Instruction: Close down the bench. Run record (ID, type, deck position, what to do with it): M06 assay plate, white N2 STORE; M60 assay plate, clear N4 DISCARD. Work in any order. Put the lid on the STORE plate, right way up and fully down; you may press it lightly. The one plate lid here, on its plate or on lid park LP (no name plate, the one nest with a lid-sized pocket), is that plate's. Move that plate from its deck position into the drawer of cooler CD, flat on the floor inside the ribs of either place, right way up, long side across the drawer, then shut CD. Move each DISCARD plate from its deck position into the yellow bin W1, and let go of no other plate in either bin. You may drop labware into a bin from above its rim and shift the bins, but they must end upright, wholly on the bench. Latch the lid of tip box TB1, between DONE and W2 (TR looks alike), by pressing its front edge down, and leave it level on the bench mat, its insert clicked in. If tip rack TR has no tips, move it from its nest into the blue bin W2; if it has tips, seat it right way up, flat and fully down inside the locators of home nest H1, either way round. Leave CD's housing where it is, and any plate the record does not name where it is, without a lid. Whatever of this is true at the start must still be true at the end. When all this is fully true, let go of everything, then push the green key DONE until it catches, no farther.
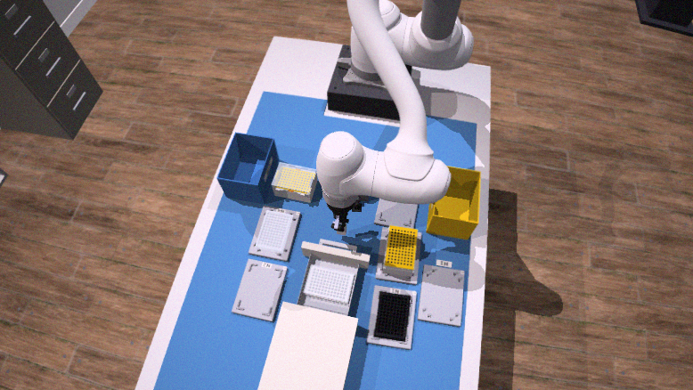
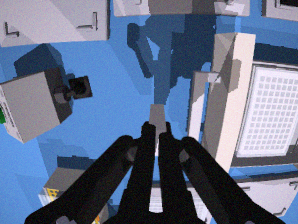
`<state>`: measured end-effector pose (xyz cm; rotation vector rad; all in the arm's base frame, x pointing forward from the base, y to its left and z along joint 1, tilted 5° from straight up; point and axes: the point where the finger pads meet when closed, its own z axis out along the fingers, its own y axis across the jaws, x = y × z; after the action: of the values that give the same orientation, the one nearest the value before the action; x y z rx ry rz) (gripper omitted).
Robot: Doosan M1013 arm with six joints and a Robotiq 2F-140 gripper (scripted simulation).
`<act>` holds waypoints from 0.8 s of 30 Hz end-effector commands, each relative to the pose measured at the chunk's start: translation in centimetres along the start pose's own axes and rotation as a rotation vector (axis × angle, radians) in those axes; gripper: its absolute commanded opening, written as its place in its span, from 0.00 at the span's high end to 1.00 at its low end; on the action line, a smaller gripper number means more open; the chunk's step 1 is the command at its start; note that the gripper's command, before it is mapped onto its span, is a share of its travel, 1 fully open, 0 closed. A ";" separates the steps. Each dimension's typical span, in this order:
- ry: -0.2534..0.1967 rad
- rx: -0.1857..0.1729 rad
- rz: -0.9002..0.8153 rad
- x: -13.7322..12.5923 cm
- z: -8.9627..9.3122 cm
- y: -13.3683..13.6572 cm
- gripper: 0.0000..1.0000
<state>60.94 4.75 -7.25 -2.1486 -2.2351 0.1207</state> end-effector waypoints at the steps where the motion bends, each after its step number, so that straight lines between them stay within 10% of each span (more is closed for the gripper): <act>1: 0.000 0.000 0.000 0.0 0.5 0.0 1.00; 24: 0.000 0.000 0.000 0.0 2.4 0.0 1.00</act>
<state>60.74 4.68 -9.64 -2.1486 -2.2351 0.1207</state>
